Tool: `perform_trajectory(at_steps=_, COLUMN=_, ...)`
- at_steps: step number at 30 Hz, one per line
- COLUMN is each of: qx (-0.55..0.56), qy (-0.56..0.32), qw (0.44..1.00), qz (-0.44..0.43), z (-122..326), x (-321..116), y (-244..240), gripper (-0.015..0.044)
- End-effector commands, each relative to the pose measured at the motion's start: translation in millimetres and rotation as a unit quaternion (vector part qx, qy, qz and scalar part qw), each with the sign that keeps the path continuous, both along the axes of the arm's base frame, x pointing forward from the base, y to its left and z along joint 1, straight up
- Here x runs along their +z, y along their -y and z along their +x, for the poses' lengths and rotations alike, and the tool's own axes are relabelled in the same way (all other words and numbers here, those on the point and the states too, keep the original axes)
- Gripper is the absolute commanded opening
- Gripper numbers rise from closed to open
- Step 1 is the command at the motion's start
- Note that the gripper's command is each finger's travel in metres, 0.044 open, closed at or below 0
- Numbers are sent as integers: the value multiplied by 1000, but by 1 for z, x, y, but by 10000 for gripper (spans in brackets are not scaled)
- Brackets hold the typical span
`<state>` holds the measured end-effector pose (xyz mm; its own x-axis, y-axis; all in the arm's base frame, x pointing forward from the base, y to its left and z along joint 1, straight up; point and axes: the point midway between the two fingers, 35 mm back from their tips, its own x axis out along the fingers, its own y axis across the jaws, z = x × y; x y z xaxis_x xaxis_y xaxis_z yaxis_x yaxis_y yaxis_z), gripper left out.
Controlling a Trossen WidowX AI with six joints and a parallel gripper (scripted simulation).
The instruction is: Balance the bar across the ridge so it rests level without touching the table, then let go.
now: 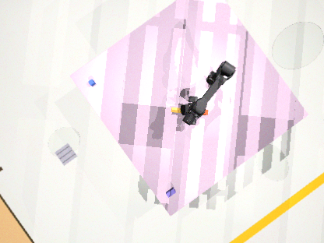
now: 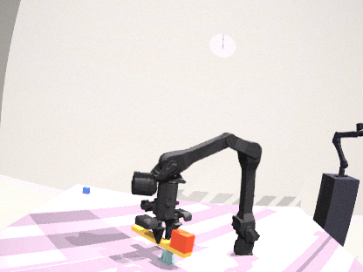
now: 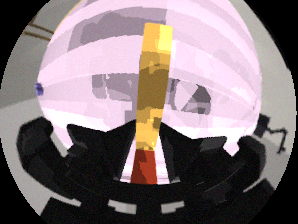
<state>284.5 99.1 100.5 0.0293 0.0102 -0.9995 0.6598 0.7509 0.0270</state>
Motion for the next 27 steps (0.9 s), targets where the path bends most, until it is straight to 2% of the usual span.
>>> perform_trajectory(at_steps=1, qx=1, qy=0, qw=1000, qz=0, z=0, x=-2, y=0, gripper=0)
perform_trajectory(at_steps=27, qx=0, qy=1, qw=1000, qz=0, z=0, x=0, y=0, gripper=0)
